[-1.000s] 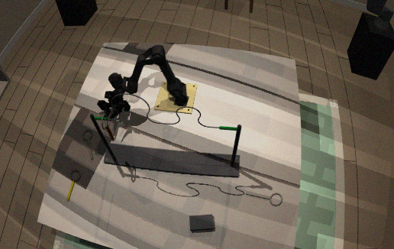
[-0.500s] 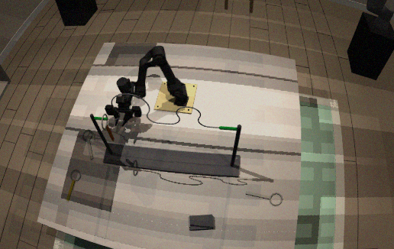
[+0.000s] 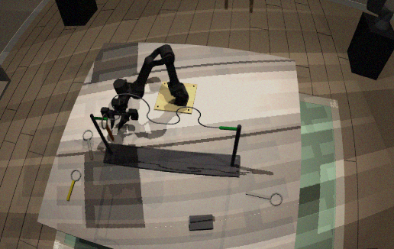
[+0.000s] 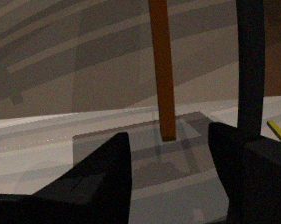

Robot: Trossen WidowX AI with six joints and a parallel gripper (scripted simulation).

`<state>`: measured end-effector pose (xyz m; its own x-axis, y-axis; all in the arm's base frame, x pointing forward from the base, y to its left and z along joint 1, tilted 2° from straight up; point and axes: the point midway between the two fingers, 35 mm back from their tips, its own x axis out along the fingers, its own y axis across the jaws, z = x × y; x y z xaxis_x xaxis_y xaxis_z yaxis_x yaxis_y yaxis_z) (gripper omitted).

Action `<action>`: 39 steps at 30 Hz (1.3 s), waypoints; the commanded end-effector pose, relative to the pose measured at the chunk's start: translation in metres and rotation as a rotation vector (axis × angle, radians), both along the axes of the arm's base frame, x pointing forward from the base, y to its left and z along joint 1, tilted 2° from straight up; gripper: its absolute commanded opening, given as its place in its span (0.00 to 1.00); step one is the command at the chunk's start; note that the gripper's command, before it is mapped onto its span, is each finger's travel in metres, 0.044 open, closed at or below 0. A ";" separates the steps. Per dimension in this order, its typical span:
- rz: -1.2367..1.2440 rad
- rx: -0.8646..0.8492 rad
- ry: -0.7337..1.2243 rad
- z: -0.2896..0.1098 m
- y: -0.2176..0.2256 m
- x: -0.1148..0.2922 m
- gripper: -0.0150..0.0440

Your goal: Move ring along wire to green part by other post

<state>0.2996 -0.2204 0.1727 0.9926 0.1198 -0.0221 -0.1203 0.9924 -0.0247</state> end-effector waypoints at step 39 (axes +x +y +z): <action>0.000 0.001 -0.007 0.002 0.005 0.066 0.53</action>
